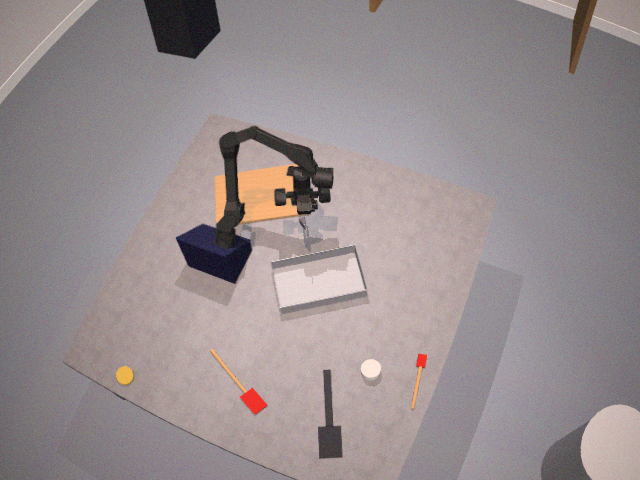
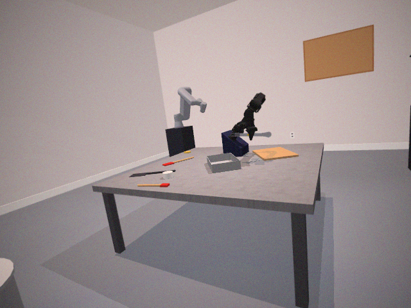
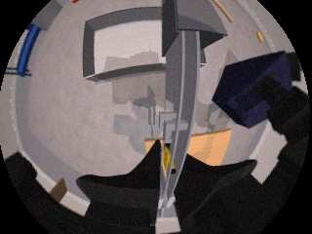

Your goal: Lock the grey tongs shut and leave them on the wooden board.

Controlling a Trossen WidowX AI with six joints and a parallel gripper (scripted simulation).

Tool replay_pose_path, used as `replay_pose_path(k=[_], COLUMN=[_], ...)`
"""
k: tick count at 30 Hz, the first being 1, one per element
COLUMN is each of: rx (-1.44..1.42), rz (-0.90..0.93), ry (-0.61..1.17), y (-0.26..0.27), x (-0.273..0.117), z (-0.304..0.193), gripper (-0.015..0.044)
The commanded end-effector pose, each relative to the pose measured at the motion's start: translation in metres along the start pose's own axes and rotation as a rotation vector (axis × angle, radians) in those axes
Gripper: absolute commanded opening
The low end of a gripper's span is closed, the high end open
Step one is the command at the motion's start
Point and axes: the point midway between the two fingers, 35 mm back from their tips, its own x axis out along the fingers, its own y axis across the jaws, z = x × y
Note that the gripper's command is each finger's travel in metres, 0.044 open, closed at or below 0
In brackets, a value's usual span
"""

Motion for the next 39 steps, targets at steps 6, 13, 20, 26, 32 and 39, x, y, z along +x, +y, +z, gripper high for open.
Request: replay_pose_path(k=[6, 13, 20, 26, 32, 39], rx=[-0.381, -0.735, -1.09, -1.393, -1.697, -2.049], rz=[-0.042, -0.084, -0.122, -0.152, -0.179, -0.204], ry=[-0.026, -0.038, -0.041, -0.037, -0.027, -0.012], y=[-0.009, -0.018, -0.028, -0.036, -0.045, -0.057], x=[0.008, 0.014, 0.019, 0.023, 0.025, 0.026], z=[-0.022, -0.04, -0.056, -0.07, -0.083, -0.098], gripper=[-0.015, -0.015, -0.015, -0.015, -0.015, -0.015])
